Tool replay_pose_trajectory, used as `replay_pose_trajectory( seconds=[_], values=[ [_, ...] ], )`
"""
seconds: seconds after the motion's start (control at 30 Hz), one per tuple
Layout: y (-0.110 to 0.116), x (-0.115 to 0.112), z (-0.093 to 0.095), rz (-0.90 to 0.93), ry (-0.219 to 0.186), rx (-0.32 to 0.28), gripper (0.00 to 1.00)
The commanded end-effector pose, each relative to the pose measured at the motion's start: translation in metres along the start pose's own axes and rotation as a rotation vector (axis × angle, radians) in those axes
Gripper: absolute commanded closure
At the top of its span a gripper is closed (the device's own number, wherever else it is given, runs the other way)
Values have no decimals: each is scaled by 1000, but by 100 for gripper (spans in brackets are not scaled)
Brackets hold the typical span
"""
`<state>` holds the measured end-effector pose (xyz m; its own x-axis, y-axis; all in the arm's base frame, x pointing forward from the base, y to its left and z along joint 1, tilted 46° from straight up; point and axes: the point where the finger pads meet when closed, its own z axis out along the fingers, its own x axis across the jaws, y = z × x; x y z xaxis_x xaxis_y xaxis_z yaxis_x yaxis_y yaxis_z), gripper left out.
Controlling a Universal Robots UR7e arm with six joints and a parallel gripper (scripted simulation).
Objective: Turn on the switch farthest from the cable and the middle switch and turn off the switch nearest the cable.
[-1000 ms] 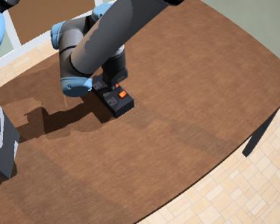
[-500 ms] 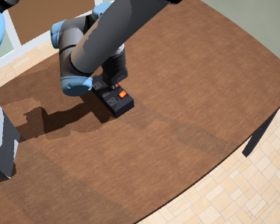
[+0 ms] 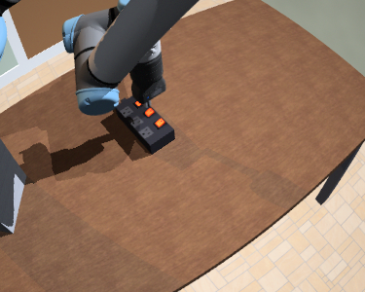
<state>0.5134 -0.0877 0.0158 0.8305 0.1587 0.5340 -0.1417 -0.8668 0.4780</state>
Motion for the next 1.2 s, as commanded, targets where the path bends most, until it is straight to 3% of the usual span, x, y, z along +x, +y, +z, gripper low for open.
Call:
replay_pose_trajectory(
  seconds=[0.0,0.63,0.87,1.17],
  values=[
    [0,0,-3,0,0,0,100],
    [0,0,-3,0,0,0,100],
    [-45,11,-16,0,0,0,100],
    [-46,12,-17,0,0,0,100]
  ],
)
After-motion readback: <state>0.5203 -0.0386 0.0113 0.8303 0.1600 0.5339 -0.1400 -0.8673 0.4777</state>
